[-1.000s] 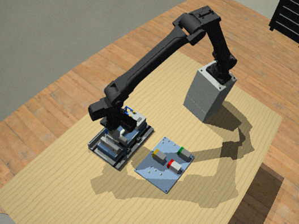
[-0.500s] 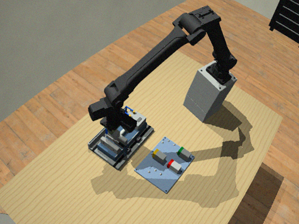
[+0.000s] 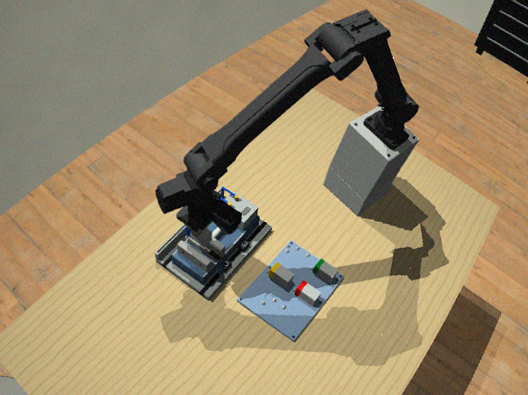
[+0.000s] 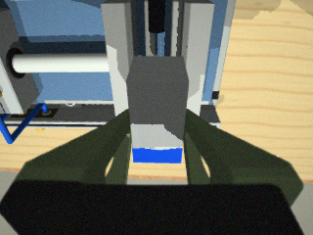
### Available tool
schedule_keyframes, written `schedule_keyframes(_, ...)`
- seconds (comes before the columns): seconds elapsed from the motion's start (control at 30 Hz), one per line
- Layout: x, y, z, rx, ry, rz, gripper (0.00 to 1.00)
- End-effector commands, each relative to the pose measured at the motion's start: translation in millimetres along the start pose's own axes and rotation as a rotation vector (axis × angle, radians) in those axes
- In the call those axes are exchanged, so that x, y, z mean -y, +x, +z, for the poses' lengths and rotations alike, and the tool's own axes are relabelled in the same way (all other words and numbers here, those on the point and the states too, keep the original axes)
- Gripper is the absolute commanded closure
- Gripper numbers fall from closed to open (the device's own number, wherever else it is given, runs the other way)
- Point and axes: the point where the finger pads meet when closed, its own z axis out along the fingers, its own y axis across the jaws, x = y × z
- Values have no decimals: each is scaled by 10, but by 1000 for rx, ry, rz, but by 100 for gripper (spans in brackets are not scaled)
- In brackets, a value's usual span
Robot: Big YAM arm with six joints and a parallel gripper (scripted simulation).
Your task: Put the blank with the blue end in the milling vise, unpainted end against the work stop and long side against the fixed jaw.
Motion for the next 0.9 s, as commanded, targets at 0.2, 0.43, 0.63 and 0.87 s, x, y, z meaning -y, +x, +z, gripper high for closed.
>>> schedule_keyframes(0.2, 269, 62, -36, -18, 41, -17, 100)
schedule_keyframes(0.43, 273, 61, -10, -18, 42, -19, 100)
schedule_keyframes(0.63, 276, 66, 30, -19, 44, -15, 100)
schedule_keyframes(0.87, 263, 55, 69, -16, 38, -12, 100)
